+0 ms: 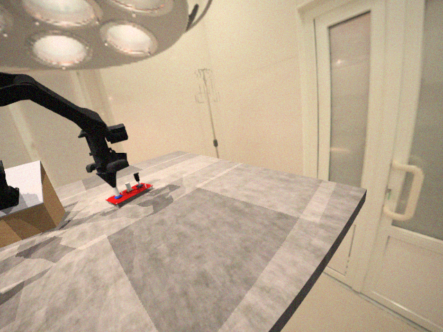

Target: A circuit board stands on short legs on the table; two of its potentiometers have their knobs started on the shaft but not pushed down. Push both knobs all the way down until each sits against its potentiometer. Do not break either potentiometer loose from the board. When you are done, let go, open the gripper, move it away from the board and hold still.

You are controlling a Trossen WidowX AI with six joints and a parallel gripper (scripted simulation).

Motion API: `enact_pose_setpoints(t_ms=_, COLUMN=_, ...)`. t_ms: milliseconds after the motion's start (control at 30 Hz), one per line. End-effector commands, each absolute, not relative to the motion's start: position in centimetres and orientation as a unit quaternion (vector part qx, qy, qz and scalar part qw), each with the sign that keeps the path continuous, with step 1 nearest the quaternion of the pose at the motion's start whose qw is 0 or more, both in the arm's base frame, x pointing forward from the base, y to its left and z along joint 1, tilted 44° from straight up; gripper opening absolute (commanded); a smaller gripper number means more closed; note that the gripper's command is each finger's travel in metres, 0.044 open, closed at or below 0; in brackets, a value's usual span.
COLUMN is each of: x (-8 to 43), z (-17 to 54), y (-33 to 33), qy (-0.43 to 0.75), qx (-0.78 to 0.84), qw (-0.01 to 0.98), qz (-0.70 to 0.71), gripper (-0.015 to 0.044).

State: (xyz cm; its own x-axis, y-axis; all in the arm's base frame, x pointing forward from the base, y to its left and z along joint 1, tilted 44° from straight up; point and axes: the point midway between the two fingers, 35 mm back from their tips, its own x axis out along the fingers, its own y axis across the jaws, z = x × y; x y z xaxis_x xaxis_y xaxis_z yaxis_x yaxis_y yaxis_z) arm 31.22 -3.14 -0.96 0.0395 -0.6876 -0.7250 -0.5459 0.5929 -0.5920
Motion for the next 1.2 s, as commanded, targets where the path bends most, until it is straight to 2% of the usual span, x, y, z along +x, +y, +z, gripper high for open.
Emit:
enact_pose_setpoints(t_ms=0, x=31.3, z=-1.4, y=-3.7, qy=0.693, qx=-0.444, qw=0.564, qz=-0.067, gripper=0.0)
enact_pose_setpoints(t_ms=767, x=31.2, z=0.3, y=-2.1, qy=0.693, qx=-0.444, qw=0.564, qz=-0.067, gripper=0.0)
enact_pose_setpoints(t_ms=1033, x=31.1, z=0.0, y=-2.4, qy=0.693, qx=-0.448, qw=0.561, qz=-0.065, gripper=0.021)
enact_pose_setpoints(t_ms=1167, x=32.0, z=-0.2, y=-1.5, qy=0.687, qx=-0.462, qw=0.56, qz=-0.043, gripper=0.0105)
